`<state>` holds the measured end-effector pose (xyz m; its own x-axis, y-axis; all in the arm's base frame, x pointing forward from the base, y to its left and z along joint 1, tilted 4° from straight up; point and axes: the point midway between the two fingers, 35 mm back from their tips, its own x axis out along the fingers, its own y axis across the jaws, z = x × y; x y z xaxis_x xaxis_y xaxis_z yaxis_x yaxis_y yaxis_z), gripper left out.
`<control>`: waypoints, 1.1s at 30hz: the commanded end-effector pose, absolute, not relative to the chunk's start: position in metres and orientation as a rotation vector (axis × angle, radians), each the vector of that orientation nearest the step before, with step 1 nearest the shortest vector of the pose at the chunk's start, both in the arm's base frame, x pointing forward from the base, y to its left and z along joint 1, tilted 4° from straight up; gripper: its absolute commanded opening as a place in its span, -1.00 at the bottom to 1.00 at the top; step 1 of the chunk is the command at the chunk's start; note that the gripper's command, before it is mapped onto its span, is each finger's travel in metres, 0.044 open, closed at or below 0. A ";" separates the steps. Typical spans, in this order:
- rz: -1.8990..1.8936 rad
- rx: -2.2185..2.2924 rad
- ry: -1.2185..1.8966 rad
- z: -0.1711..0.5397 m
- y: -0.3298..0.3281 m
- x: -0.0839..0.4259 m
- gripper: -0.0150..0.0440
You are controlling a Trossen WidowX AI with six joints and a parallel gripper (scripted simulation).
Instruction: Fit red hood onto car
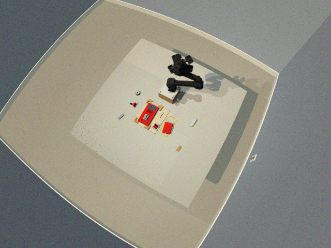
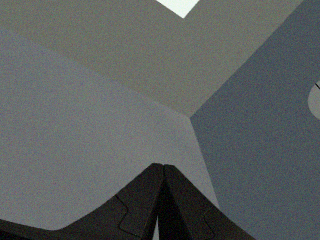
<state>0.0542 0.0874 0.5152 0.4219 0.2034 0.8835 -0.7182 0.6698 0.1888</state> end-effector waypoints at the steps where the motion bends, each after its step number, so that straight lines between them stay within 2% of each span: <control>1: 0.622 0.614 -0.975 0.516 0.086 0.054 -0.40; 10: 0.506 0.767 -1.052 0.537 0.015 0.059 0.40; 17: 0.406 0.924 -1.027 0.538 -0.040 0.084 1.00; 33: 0.131 1.214 -0.801 0.498 -0.131 0.187 1.00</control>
